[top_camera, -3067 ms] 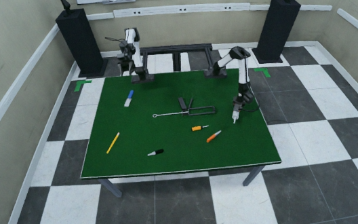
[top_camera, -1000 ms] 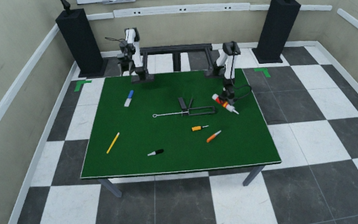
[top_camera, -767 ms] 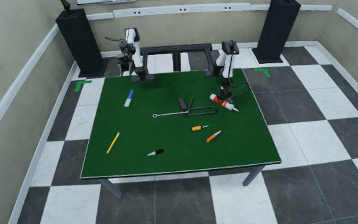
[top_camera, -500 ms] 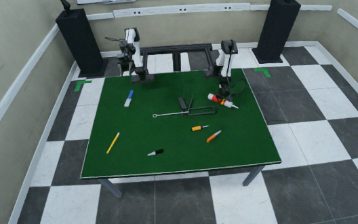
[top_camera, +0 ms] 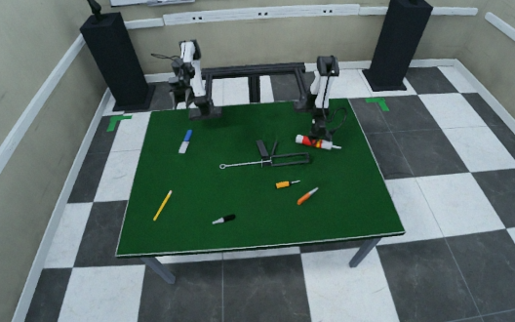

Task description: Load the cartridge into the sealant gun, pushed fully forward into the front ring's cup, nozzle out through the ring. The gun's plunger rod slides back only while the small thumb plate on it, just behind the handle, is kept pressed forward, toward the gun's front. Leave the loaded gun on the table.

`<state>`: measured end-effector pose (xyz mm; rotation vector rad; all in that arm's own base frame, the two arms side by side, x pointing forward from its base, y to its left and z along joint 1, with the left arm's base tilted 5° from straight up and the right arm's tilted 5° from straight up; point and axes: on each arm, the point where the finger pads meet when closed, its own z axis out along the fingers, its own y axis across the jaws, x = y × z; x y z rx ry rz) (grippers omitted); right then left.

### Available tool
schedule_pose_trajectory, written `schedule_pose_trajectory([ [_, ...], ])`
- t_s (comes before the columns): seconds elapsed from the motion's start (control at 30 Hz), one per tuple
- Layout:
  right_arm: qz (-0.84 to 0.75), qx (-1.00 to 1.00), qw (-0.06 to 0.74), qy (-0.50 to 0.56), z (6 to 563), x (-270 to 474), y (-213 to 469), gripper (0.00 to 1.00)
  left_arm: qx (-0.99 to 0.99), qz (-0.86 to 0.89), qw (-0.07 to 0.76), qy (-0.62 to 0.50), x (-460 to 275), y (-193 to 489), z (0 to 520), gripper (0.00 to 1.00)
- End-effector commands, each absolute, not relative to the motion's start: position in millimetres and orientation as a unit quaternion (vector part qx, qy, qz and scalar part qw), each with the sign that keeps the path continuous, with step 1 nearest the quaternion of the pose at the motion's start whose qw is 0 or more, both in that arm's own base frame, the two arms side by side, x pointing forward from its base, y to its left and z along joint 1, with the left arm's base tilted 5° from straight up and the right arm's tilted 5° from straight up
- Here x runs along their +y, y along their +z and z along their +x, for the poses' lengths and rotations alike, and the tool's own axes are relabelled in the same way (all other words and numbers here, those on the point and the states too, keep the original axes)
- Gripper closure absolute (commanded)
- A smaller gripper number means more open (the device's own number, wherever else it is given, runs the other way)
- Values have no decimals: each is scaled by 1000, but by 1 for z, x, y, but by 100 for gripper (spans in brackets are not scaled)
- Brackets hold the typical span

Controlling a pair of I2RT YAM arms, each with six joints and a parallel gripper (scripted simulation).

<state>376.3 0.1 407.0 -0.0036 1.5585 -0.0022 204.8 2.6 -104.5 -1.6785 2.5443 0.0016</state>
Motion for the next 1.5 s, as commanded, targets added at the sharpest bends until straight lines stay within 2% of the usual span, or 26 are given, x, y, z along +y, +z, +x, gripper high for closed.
schedule_pose_trajectory([
  [0.0, -2, 702, 712, 2, 375, 2, 410, 49, 831, -551, 77, -11, 3, -98, 220, 99],
  [0.23, -2, 702, 712, 2, 376, 2, 411, 49, 835, -548, 52, -6, 3, -117, 209, 99],
  [1.3, -2, 702, 712, 2, 376, 2, 411, 49, 838, -542, 61, -17, 4, -151, 223, 99],
  [1.33, -2, 702, 712, 2, 376, 2, 411, 49, 837, -543, 64, -19, 4, -149, 224, 34],
  [1.47, -2, 702, 712, 2, 376, 2, 411, 49, 837, -543, 62, -17, 4, -150, 222, 34],
])
